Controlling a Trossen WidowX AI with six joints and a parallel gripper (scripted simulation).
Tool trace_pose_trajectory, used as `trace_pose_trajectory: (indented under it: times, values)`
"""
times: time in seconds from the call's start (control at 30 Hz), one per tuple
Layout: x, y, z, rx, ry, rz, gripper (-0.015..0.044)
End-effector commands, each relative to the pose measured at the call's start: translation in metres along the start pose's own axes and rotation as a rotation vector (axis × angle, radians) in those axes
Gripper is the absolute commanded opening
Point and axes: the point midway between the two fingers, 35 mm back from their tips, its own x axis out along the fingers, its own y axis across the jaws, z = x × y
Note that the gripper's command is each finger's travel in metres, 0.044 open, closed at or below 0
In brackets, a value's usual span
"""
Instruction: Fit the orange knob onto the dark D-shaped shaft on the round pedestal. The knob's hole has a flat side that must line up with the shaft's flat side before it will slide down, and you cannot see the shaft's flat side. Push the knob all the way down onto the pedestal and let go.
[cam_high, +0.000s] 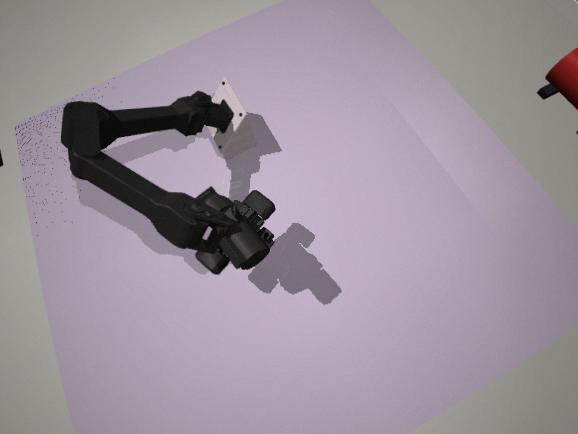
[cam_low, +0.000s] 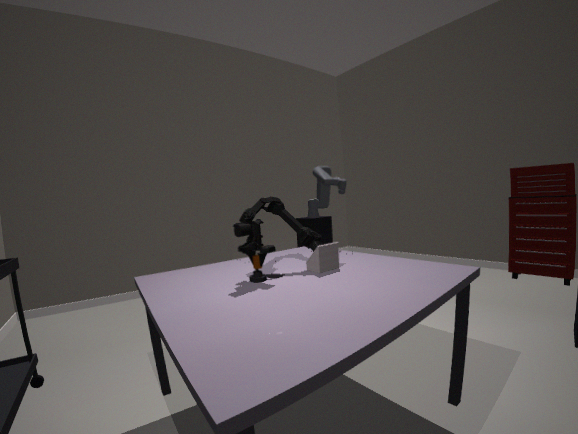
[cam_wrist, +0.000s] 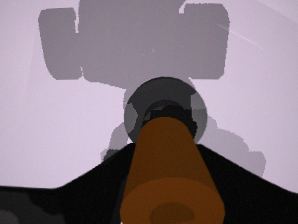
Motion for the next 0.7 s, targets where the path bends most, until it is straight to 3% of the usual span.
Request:
trace_pose_trajectory:
  times: [0.0,0.4,0.67]
  values:
    - [-0.0004,0.0008,0.0002,0.001,-0.006,-0.004,0.0]
    - [-0.0038,-0.0003,0.0004,-0.007,-0.006,-0.004,0.0]
    - [-0.0032,-0.0046,0.0017,-0.206,-0.006,-0.005,0.0]
